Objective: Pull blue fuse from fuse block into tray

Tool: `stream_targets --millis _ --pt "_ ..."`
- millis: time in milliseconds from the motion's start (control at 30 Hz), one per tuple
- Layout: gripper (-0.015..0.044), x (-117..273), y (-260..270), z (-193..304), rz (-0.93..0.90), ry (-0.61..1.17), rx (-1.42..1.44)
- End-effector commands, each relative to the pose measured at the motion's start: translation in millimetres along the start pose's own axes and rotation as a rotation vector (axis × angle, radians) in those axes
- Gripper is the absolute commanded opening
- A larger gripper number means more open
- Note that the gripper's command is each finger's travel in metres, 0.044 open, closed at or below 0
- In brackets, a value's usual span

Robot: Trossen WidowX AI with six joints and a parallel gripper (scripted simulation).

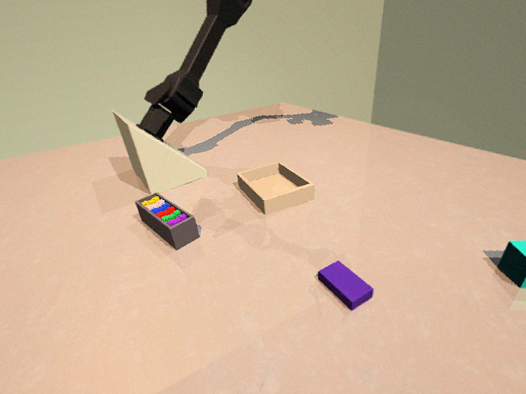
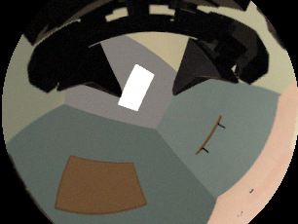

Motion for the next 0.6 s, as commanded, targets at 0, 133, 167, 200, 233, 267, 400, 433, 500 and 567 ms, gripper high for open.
stream_targets --millis 0,133,167,200,233,267,400,433,500,567 --pt "0.0374 -0.7 -0.9 -2.2 0.004 -0.001 0.007" --pt "0.0269 -16.0 -15.9 -49.3 0.076 -0.038 0.155" --pt "0.0243 -21.1 -18.8 -64.2 0.095 -0.054 0.198" --pt "0.0216 -26.3 -20.9 -79.3 0.113 -0.072 0.242" --pt "0.0190 -30.3 -22.0 -91.0 0.126 -0.088 0.275" --pt "0.0164 -34.2 -22.6 -102.3 0.138 -0.104 0.305" --pt "0.0067 -53.5 -19.1 -159.4 0.187 -0.202 0.449" --pt "0.0067 -58.6 -16.3 -175.1 0.198 -0.234 0.485" --pt "0.0067 -68.6 -8.2 -205.9 0.215 -0.302 0.555" --pt "0.0067 -77.9 2.7 -235.4 0.226 -0.376 0.617"
Point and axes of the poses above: the point midway between the two fingers, 35 mm back from their tips, its own x axis back along the fingers, its own y axis across the jaws, z = x × y, the point moved 3 cm from there along x, back along the fingers, and after that the axes turned 15 degrees about x, right-handed, at the moved point
